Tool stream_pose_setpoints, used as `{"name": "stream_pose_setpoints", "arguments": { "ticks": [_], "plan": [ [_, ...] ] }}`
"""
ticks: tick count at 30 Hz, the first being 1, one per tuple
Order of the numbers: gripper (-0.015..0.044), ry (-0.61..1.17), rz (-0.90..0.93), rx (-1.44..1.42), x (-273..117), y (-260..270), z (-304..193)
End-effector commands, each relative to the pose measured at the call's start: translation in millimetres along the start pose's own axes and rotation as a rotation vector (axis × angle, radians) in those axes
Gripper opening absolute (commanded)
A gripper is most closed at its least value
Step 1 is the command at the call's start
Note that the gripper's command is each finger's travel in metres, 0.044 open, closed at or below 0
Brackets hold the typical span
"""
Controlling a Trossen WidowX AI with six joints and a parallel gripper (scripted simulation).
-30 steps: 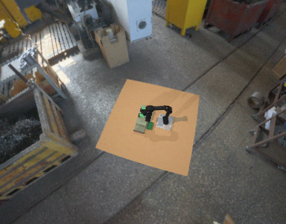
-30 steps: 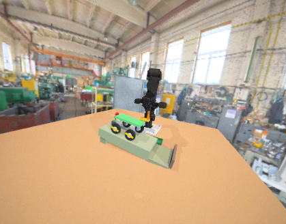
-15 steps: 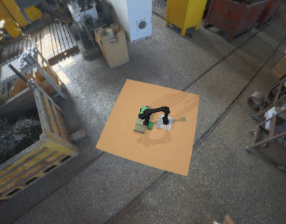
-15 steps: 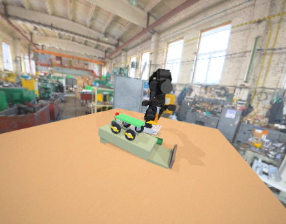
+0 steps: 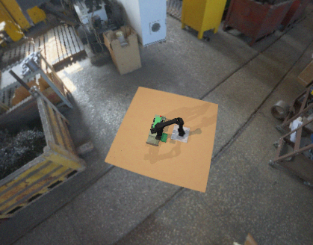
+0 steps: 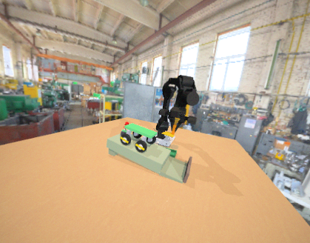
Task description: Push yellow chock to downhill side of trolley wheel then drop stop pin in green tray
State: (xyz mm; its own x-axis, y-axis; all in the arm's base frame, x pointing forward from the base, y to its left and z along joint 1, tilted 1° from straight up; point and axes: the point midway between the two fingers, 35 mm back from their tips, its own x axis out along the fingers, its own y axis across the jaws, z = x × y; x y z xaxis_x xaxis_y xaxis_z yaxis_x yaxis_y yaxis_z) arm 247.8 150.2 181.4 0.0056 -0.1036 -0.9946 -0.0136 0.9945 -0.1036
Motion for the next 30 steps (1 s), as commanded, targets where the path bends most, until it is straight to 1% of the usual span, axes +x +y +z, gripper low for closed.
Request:
{"name": "stream_pose_setpoints", "arguments": {
  "ticks": [1, 11, 16, 30],
  "plan": [
    [0.0000, -0.004, -0.017, 0.004, 0, 1, 4],
    [0.0000, -0.006, -0.017, 0.004, 5, 4, 29],
    [0.0000, -0.006, -0.017, 0.004, 7, 4, 31],
    [0.0000, -0.006, -0.017, 0.004, 41, 5, 31]
  ]
}}
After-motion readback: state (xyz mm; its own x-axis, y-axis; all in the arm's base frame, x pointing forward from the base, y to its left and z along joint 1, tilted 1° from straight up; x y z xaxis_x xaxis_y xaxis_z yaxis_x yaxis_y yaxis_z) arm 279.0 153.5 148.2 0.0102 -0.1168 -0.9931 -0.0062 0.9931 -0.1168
